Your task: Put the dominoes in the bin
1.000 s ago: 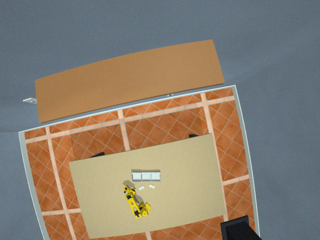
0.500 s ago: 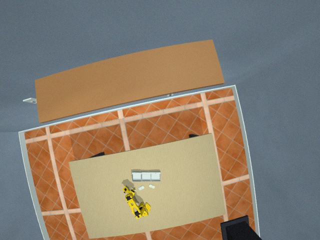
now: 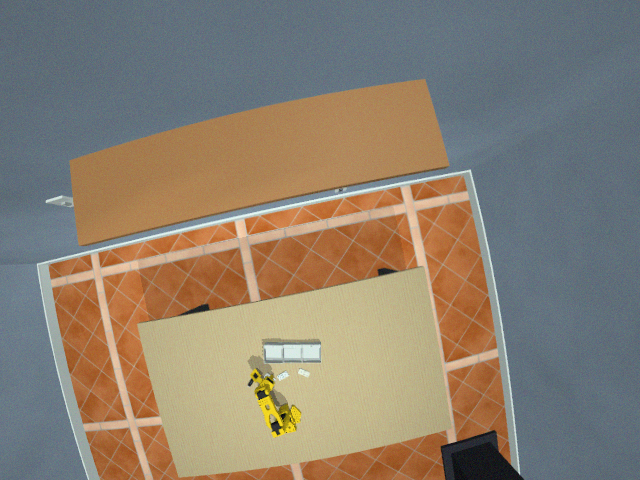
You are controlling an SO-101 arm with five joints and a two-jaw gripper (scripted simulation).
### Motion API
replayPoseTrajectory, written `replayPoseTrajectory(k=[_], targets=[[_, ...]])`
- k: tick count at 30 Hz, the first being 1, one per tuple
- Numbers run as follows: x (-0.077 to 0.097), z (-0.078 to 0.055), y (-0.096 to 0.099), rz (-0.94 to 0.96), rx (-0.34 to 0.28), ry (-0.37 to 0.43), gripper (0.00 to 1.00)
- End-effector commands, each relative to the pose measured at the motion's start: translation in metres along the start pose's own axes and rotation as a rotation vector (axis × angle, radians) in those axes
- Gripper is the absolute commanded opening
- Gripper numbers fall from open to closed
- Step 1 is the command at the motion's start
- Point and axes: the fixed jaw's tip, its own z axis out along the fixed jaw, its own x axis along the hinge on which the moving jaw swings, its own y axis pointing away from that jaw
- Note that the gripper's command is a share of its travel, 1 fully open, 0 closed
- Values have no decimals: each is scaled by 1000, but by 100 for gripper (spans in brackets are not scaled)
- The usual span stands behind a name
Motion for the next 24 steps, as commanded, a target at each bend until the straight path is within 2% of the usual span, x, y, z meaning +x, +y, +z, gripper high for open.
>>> replayPoseTrajectory(k=[1,9,24], targets=[[-4,-16,-15,78,38,-77,0],[5,-21,-36,208,48,-94,0],[8,-23,-43,258,52,-101,0]])
